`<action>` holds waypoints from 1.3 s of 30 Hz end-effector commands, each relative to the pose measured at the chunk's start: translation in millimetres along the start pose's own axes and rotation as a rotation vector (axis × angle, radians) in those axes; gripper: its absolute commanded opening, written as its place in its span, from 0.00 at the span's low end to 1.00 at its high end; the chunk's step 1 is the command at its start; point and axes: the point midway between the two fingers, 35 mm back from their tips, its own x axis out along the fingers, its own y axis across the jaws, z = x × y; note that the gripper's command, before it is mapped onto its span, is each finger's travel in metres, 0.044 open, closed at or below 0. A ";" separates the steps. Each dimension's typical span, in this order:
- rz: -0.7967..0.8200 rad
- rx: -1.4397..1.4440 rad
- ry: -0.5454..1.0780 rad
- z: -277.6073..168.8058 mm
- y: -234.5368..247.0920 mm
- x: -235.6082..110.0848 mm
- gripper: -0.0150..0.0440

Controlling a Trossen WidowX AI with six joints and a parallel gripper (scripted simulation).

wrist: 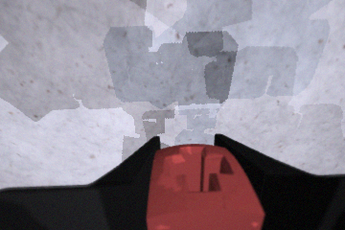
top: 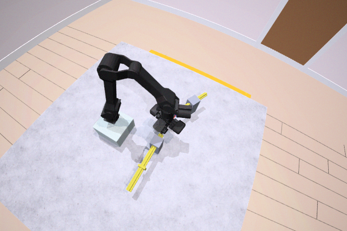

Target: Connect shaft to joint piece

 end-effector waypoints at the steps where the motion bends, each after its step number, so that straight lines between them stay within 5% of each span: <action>1: 0.001 0.002 -0.003 0.7 0.0 0.8 0.56; 18: 0.000 0.000 0.000 0.0 0.0 0.0 0.50; 24: 0.000 0.000 0.000 0.0 0.0 0.0 0.25; 39: -0.008 -0.134 -0.084 -0.7 6.5 -4.5 0.25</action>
